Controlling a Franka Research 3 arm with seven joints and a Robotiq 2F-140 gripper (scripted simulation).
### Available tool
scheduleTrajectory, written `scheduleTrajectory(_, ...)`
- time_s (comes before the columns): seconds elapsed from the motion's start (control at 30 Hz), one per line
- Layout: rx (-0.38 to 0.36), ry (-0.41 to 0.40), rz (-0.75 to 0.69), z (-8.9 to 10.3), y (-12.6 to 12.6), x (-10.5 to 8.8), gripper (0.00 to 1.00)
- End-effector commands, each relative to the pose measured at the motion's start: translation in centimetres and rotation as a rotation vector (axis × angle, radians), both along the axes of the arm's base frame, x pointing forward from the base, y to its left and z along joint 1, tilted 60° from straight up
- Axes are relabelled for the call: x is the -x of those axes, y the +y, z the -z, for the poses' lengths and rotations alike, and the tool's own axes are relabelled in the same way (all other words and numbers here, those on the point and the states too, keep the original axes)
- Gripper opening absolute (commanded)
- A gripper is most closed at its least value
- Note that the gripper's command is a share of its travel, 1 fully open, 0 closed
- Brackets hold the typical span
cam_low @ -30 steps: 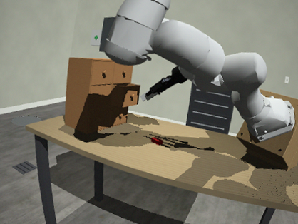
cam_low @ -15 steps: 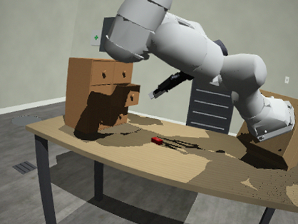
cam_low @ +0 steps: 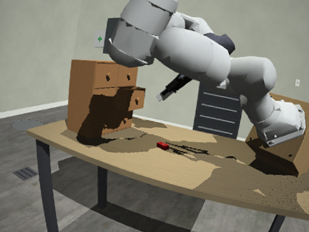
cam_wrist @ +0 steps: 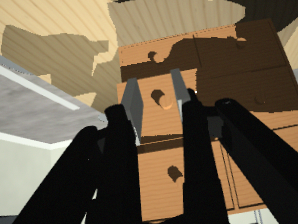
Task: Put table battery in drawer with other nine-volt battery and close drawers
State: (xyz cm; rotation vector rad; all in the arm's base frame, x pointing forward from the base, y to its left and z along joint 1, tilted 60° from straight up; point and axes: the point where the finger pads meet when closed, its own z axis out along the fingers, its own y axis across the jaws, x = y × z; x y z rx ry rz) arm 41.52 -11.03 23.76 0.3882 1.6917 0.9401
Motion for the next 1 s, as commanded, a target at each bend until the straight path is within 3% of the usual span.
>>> scheduleTrajectory(0.0, -0.008, 0.043, -0.057, -0.1, 0.0, 1.0, 0.2)
scheduleTrajectory(0.73, 0.111, 0.4, -0.483, -0.7, -3.6, 9.9, 0.2)
scheduleTrajectory(0.97, 0.131, 0.457, -0.552, -0.8, -4.2, 11.3, 0.2)
